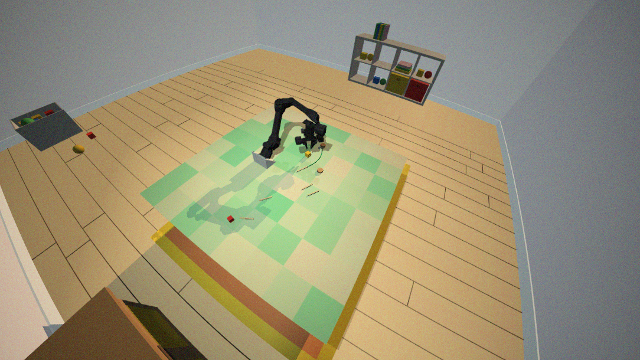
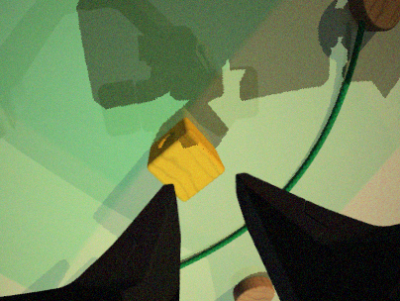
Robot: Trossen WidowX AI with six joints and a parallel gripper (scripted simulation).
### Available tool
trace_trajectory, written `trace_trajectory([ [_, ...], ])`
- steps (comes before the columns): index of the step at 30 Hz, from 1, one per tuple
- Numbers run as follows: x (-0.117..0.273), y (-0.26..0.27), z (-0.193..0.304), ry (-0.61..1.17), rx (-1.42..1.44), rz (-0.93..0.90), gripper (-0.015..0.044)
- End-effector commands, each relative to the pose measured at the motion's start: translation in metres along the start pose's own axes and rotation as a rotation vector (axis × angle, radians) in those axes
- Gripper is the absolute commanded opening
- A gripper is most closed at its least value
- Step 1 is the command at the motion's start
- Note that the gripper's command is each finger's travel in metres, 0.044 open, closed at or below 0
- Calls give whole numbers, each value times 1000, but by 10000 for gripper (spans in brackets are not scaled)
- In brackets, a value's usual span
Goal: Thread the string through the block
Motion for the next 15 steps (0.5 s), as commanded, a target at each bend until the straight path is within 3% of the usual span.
trace_trajectory([
  [1, 0, 0, 0, 0, 0, 0, 30],
  [3, 0, 0, 0, 0, 0, 0, 0],
  [15, 0, 0, 0, 0, 0, 0, 0],
])
Point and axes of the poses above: the point midway between the two fingers, 35 mm back from their tips, its own x axis back along the fingers, its own y axis across the jaws, z = x × y, the point moved 7 cm from there along x, back along the fingers, and after that the axes turned 3 degrees about x, right-handed, at the moved point
